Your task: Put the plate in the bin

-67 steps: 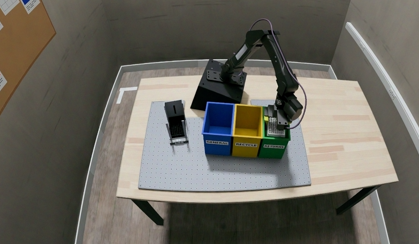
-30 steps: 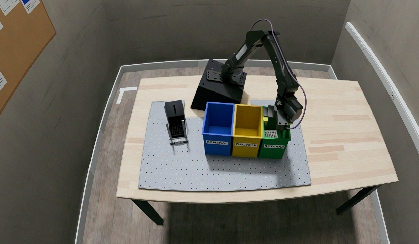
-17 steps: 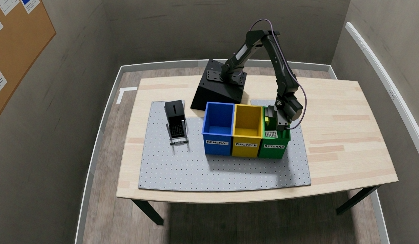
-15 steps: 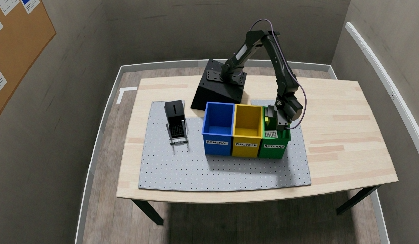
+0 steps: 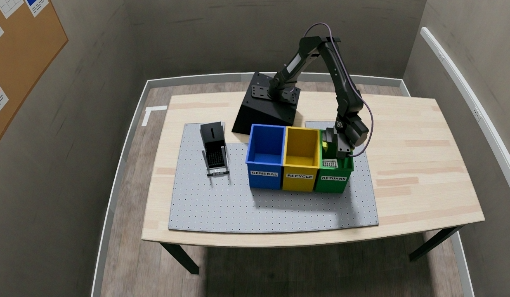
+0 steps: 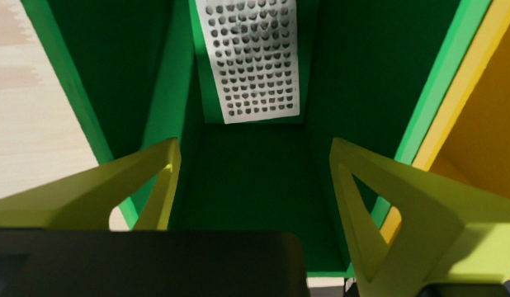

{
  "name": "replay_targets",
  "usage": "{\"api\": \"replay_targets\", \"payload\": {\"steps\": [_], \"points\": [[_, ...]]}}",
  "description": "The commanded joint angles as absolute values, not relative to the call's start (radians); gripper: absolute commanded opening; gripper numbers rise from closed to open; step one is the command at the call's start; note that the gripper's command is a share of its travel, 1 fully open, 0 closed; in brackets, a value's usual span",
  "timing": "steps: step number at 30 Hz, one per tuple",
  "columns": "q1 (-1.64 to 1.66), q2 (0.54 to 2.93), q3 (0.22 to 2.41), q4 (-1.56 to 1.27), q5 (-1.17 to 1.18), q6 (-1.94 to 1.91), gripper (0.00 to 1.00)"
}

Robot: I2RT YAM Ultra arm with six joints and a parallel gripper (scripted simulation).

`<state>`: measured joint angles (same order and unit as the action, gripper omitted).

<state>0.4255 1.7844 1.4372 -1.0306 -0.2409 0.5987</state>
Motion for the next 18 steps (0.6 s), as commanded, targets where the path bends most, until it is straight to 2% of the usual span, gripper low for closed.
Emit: {"api": "replay_targets", "payload": {"steps": [1,18], "points": [[0.405,1.750,1.478,-1.058,-0.233,0.589,0.82],[0.388,1.730,1.546,-1.151,-0.246,0.571,0.82]]}}
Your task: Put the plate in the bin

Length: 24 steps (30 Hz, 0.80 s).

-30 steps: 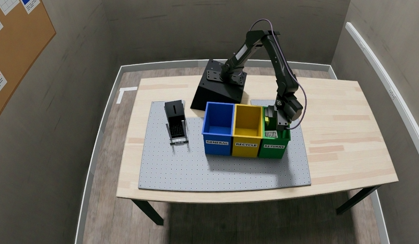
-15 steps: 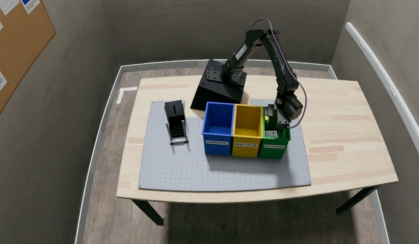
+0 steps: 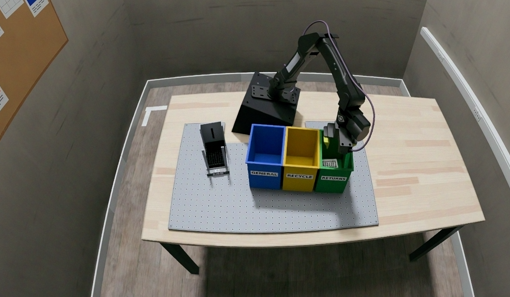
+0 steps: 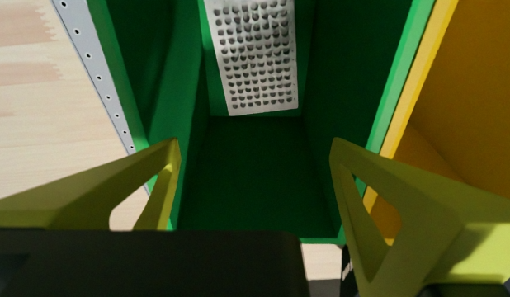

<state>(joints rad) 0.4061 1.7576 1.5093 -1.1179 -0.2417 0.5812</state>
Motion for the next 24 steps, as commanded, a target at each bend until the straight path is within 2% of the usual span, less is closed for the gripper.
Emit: {"api": "replay_targets", "payload": {"steps": [1,24], "points": [[0.386,1.739,1.553,-1.159,-0.246,0.570,0.82],[0.366,1.717,1.646,-1.269,-0.250,0.552,0.82]]}}
